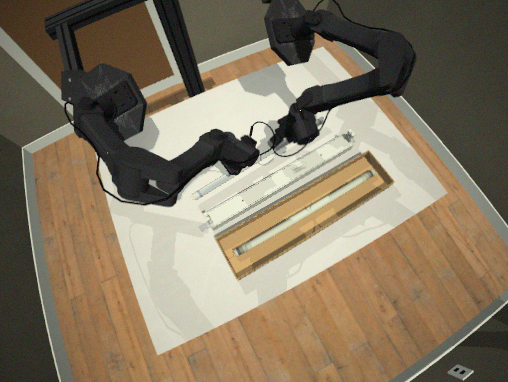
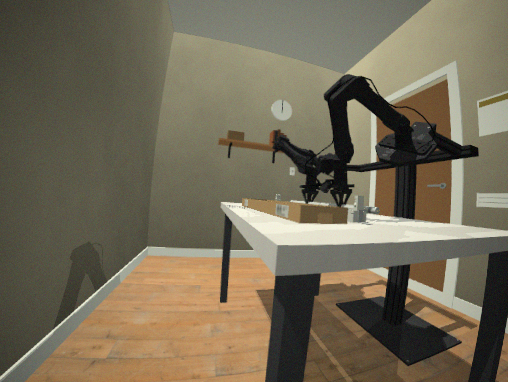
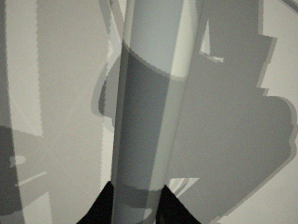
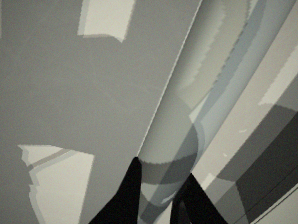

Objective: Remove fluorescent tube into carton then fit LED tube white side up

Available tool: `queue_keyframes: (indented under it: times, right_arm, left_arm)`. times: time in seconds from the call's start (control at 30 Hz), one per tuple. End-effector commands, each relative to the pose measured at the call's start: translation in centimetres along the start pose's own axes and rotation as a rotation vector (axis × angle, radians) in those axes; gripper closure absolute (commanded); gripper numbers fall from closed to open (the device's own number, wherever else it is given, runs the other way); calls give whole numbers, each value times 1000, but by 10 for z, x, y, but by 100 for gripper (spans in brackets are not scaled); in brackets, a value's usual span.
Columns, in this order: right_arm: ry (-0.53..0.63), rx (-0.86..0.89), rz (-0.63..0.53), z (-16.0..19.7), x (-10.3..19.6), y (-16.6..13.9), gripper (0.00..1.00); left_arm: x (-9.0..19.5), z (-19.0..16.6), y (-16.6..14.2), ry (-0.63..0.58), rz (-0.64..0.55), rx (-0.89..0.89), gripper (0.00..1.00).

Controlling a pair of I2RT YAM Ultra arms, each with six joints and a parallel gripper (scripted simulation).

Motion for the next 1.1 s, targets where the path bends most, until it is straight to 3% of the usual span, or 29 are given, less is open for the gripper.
queue_keyframes:
  times: [0.0,0.7,0.73,1.07]
  right_arm:
    - [43,-3,-27,-5,5,6,89]
    - [91,-11,-35,-16,10,13,89]
    - [135,-3,-15,-11,4,7,89]
    - [170,-10,-12,-18,6,8,89]
  left_arm:
    - [7,8,8,-14,-47,3,89]
    - [8,21,7,-60,-62,19,89]
    - [3,12,4,-113,-56,7,89]
    - [5,15,8,-150,-69,-3,89]
Point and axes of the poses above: on each arm, the point where the finger pads meet when closed, its own x axis back along the fingers, its own z axis across the jaws, y = z × x, the point moved 7 cm from there along x, back along the fingers, and after that the axes turned 9 degrees about -x, right-handed, at the moved point
